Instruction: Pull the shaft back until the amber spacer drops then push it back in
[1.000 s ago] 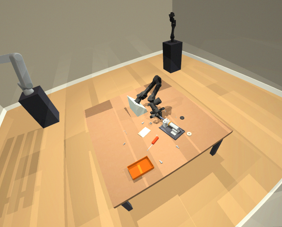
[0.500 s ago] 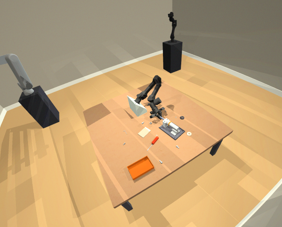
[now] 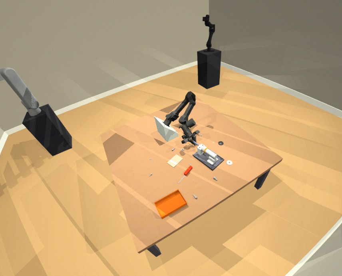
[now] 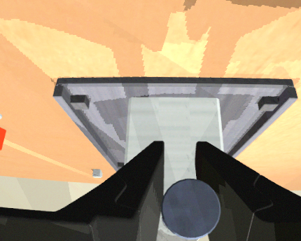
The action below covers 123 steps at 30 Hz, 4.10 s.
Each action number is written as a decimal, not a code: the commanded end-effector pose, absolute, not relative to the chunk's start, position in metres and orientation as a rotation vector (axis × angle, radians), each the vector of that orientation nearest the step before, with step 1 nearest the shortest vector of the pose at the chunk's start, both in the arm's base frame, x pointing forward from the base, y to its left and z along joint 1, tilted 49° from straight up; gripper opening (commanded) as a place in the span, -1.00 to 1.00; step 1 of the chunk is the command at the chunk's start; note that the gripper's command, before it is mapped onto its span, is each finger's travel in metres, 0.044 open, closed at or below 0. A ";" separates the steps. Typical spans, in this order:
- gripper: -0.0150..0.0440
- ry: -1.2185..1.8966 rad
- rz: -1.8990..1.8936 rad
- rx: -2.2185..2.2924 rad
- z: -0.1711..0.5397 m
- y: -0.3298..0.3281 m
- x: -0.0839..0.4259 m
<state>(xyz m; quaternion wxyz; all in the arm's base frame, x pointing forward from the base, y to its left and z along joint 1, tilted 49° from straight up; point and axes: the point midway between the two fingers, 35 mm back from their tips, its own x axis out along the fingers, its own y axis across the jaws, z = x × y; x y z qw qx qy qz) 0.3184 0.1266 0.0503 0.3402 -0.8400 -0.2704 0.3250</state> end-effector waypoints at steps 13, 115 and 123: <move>-0.49 -0.703 0.847 -2.187 0.050 0.126 0.316; -0.49 -0.702 0.847 -2.183 0.048 0.124 0.307; -0.49 -0.703 0.847 -2.187 0.049 0.125 0.308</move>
